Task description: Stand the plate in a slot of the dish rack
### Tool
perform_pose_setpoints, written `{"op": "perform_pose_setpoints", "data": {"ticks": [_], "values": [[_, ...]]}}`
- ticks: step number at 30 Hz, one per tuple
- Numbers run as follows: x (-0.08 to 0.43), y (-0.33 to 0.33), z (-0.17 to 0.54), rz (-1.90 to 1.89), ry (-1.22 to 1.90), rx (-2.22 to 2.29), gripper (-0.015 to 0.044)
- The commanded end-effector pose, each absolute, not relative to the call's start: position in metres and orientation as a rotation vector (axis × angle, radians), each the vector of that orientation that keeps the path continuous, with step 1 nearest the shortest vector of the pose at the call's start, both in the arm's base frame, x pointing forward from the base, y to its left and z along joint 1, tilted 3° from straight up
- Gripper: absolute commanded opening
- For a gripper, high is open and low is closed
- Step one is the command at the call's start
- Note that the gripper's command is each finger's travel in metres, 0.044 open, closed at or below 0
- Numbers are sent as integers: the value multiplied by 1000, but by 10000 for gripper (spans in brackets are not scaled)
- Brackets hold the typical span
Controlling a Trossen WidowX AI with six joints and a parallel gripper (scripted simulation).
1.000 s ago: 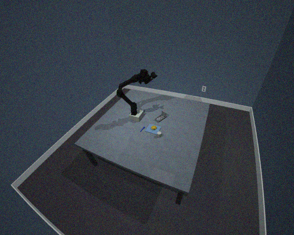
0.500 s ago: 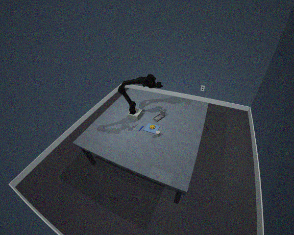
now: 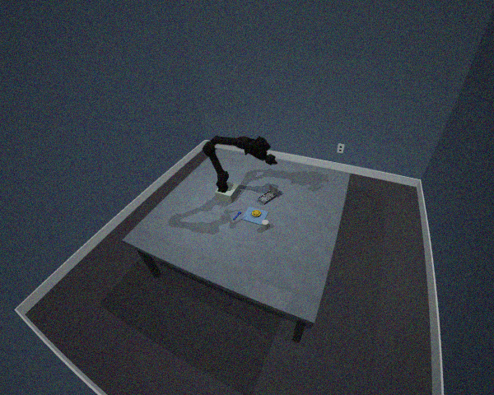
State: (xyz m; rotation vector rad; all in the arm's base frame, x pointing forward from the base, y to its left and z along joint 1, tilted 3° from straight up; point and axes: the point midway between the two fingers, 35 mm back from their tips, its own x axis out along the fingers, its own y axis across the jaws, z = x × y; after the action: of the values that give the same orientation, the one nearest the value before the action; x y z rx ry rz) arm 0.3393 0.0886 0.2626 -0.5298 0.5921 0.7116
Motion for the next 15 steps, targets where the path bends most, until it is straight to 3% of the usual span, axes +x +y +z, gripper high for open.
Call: {"op": "perform_pose_setpoints", "data": {"ticks": [1, 15], "values": [[347, 70, 241, 646, 687, -484, 400], [353, -9, 157, 358, 1044, -283, 400]]}}
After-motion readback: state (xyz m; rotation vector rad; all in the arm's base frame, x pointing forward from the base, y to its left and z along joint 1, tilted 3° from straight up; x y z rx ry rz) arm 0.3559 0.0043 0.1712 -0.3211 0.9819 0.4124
